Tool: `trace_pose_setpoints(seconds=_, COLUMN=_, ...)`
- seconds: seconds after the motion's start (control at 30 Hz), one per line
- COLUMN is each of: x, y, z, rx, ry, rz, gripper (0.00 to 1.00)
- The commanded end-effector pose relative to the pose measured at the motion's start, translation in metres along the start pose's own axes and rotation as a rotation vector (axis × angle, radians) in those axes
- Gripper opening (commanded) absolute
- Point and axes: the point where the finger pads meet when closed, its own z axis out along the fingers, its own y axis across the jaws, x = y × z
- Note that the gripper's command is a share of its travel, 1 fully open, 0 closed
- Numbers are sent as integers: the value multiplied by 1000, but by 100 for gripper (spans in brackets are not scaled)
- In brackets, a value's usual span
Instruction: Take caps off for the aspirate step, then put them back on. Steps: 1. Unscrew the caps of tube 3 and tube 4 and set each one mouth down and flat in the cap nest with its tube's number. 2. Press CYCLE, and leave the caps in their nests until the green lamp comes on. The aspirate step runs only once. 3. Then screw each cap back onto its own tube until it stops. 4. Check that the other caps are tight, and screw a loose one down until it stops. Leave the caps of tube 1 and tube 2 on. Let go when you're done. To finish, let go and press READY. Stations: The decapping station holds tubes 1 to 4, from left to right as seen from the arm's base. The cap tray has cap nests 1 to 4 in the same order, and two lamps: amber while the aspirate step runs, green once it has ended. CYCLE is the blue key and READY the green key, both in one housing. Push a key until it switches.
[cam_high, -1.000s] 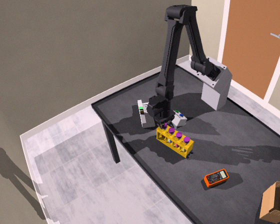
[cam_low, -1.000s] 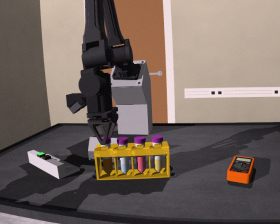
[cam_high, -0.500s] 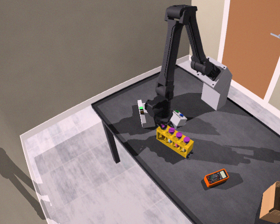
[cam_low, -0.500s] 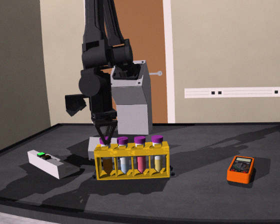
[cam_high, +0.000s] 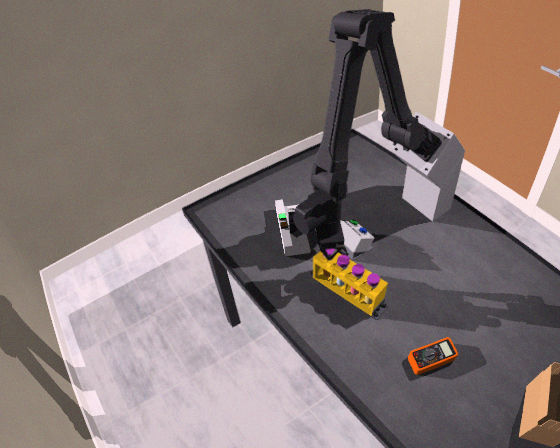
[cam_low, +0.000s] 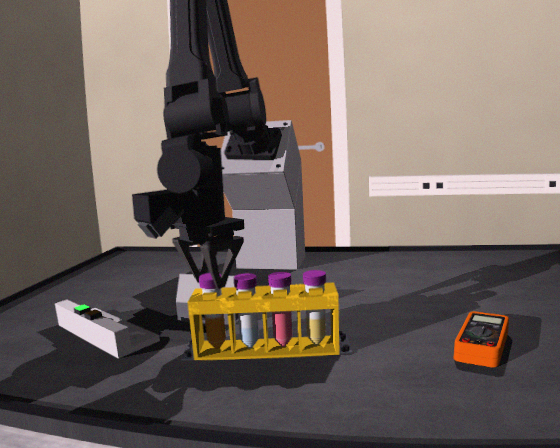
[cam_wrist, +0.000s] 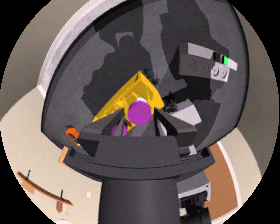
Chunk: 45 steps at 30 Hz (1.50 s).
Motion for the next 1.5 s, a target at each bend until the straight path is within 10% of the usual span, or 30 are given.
trace_pose_setpoints(seconds=0.0, x=-4, y=8, z=-9, rx=-26, ry=-13, rz=-240, gripper=49)
trace_pose_setpoints(seconds=1.0, x=0, y=6, z=-8, rx=-16, ry=-28, rz=-1279, gripper=49)
trace_pose_setpoints(seconds=1.47, x=-11, y=8, z=-11, rx=-10, ry=-34, rz=-1283, gripper=49)
